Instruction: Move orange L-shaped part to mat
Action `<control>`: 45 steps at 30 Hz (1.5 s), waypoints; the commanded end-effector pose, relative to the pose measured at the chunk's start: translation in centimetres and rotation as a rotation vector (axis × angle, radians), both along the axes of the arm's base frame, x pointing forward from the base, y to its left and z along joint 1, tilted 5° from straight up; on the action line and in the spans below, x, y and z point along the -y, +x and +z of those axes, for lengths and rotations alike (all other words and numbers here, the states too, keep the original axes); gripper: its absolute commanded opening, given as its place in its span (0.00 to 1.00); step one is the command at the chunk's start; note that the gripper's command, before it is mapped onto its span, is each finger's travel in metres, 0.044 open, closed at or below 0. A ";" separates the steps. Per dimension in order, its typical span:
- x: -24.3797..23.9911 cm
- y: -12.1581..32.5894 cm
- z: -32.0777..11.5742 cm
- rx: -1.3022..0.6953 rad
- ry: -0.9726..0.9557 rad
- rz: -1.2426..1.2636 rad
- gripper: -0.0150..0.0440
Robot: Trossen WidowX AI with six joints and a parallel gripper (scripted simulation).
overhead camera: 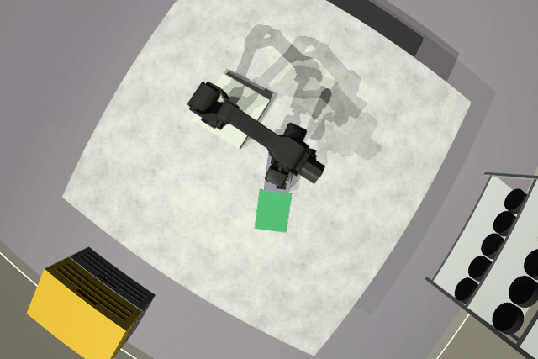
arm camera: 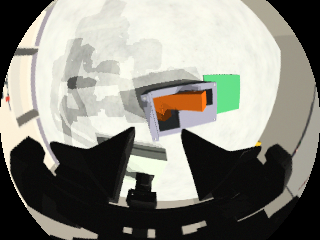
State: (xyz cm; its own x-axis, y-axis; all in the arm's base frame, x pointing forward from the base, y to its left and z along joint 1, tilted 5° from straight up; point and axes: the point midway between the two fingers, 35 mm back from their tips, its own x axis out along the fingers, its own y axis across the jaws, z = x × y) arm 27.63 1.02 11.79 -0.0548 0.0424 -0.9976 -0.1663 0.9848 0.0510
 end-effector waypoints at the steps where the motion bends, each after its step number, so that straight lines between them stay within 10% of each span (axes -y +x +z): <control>1: 1.9 1.3 0.1 -0.013 -0.026 -0.432 0.73; 10: 5.7 3.5 0.0 -0.043 -0.072 -1.281 0.73; 45: 5.6 3.4 -4.4 -0.043 -0.073 -1.293 0.73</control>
